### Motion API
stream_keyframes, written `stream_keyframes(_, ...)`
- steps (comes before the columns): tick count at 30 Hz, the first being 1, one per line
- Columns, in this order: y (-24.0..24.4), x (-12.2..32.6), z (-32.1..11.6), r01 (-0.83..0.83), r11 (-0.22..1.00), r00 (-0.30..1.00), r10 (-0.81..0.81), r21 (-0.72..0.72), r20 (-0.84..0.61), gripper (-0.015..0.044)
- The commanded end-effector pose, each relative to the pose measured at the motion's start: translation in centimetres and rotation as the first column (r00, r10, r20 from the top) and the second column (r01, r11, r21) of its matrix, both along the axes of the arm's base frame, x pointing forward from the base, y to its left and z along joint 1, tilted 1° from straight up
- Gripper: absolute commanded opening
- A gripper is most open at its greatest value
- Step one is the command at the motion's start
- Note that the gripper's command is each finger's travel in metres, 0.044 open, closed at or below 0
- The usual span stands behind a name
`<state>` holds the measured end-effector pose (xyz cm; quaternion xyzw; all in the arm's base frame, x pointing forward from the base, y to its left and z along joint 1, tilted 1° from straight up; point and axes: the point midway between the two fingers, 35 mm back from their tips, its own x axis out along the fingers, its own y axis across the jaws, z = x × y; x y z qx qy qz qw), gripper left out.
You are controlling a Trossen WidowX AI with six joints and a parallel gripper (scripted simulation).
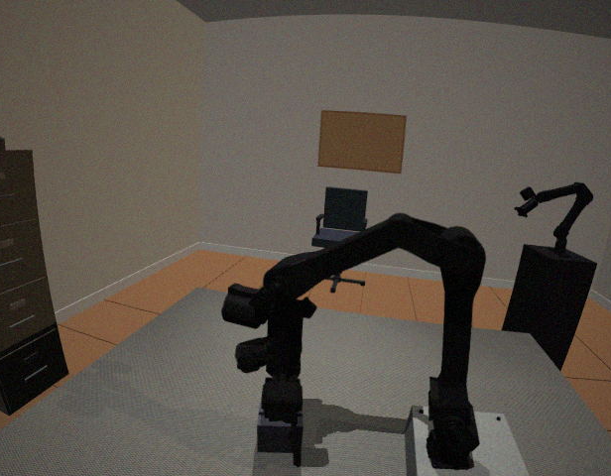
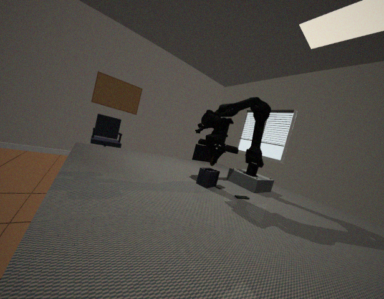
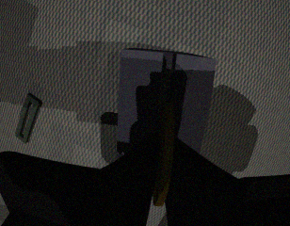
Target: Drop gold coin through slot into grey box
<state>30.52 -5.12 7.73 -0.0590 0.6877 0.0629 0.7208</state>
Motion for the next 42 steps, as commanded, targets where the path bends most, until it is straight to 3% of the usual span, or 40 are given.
stream_keyframes(1, 0.16, -0.06, -0.01, 0.000, 1.000, 1.000, 0.000, -0.001, -0.001, 0.0000)
stream_keyframes(42, -0.21, 0.18, -0.71, -0.002, 1.000, 1.000, 0.002, 0.000, -0.004, 0.0000)
